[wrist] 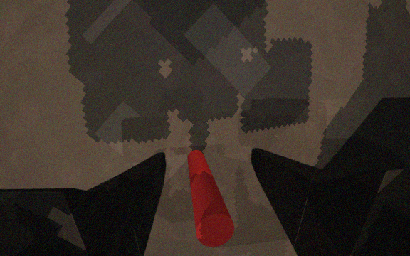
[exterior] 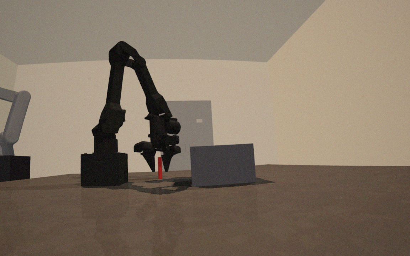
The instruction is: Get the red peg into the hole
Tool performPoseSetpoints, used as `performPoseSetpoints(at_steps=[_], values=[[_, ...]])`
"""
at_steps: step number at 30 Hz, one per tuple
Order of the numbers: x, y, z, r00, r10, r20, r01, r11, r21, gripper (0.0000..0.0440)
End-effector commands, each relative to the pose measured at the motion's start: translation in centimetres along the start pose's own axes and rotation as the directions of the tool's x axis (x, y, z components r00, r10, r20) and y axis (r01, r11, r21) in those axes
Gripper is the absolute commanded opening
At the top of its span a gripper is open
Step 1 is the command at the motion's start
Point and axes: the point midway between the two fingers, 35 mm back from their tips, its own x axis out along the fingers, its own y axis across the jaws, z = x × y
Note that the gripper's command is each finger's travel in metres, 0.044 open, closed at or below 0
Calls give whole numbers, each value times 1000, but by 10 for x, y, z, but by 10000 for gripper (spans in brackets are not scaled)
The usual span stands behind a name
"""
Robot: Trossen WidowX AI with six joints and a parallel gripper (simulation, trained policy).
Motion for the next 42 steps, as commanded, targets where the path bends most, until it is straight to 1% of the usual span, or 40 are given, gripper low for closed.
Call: performPoseSetpoints(at_steps=[1,9,18,29,42], values=[[3,-2,-3,1000,-7,-23,7,1000,20,208],[2,2,-2,997,-18,-80,19,1000,21,0],[-22,8,19,1000,21,14,-20,999,-34,0],[-60,17,51,992,57,112,-45,994,-104,0],[-103,29,101,978,82,190,-60,991,-116,0]])
